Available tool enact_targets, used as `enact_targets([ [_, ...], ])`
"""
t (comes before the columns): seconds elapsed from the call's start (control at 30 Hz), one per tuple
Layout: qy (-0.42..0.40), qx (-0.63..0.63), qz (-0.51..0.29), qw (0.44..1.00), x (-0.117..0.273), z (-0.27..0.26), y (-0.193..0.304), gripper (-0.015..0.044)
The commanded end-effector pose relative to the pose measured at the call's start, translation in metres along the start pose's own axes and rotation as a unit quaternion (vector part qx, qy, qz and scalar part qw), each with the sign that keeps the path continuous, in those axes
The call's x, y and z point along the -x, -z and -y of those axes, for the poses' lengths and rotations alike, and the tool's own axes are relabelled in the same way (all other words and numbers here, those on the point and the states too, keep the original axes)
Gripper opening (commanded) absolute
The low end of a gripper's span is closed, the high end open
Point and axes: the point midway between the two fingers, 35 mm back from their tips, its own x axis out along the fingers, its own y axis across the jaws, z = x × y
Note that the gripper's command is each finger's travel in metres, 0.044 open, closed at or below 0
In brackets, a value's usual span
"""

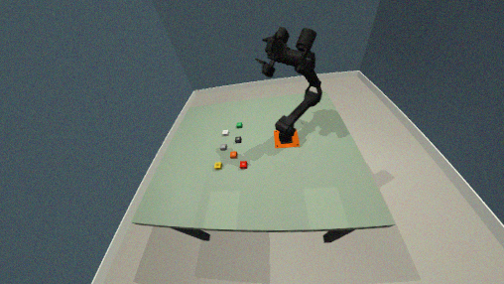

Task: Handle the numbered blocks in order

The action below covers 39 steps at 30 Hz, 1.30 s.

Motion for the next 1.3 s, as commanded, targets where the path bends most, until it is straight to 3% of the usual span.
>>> enact_targets([
  [0.0, 0.001, 0.004, 0.001, 1.0, 0.0, 0.0, -0.002, 0.04],
  [0.23, -0.011, 0.133, 0.021, 0.991, -0.015, -0.042, -0.078, 0.04],
  [0.47, -0.133, 0.224, -0.037, 0.965, -0.069, -0.125, -0.097, 0.04],
  [0.8, -0.371, 0.172, -0.271, 0.871, -0.135, -0.228, -0.005, 0.04],
  [1.07, -0.494, -0.036, -0.522, 0.695, -0.135, -0.271, 0.098, 0.04],
  [1.27, -0.5, -0.066, -0.548, 0.668, -0.133, -0.274, 0.108, 0.04],
])
